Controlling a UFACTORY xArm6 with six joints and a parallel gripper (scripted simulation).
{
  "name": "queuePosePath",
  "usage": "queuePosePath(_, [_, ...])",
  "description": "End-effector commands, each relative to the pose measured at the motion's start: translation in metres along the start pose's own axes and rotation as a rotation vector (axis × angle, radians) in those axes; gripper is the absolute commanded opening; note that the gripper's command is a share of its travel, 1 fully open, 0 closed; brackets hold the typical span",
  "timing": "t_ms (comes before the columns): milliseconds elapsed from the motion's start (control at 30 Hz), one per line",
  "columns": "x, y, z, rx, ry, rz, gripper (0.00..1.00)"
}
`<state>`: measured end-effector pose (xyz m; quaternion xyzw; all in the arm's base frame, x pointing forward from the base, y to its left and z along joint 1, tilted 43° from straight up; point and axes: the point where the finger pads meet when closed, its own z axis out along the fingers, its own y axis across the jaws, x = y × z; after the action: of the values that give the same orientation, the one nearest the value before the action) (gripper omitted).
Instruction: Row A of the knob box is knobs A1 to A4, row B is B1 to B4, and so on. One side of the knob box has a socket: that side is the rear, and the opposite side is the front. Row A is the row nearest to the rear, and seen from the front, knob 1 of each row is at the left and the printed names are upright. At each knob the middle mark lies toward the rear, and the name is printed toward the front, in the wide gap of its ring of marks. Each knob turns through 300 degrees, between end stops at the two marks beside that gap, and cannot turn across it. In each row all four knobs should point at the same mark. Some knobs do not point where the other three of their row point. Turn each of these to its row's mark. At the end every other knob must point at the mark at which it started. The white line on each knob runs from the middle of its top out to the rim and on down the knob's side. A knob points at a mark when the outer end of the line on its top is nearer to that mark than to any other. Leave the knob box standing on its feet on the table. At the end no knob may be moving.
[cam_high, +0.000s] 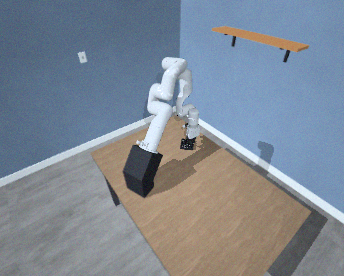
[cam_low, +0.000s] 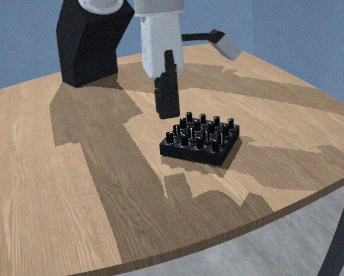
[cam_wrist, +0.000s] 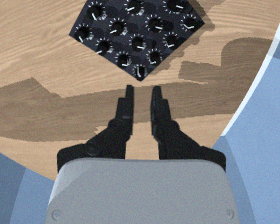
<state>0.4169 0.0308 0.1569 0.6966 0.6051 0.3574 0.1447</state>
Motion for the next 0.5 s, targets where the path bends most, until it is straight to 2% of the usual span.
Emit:
queuePosePath(0, [0.0002, 0.0009, -0.0015, 0.039, 0.002, 0.151, 0.19])
queuePosePath(467, [0.0002, 0.0011, -0.0038, 0.039, -0.004, 0.479, 0.19])
